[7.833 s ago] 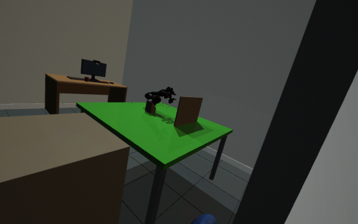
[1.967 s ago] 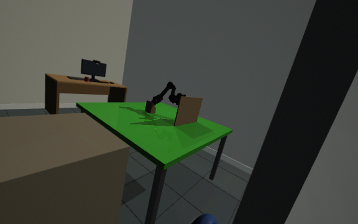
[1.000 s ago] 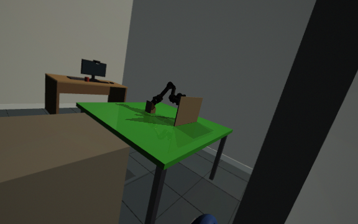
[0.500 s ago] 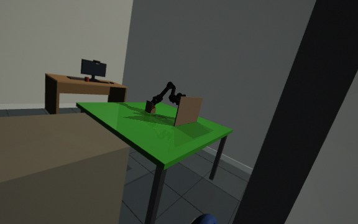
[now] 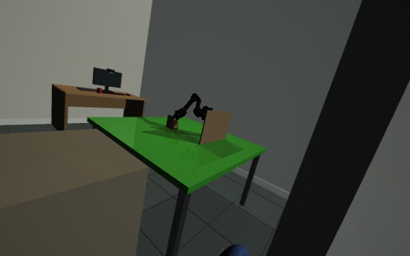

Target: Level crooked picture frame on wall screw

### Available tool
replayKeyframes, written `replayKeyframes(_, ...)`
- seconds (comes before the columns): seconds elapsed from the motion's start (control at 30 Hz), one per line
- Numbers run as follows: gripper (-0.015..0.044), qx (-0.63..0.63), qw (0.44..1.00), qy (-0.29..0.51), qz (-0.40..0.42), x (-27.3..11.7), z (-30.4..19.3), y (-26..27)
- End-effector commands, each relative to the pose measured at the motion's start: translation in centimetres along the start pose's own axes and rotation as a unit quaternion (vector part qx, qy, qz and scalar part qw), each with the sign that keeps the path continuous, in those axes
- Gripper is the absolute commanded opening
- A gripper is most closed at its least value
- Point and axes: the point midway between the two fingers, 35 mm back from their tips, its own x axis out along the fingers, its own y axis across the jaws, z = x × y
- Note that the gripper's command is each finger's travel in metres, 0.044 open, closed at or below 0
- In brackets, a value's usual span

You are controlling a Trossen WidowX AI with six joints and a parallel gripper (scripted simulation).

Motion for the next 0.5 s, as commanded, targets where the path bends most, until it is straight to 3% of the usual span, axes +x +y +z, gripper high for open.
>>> replayKeyframes(0.0, 0.0, -0.002, 1.0, 0.0, 0.007, 0.02, -0.02, 0.53)
replayKeyframes(0.47, 0.0, -0.002, 1.0, 0.0, 0.007, 0.02, -0.02, 0.76)
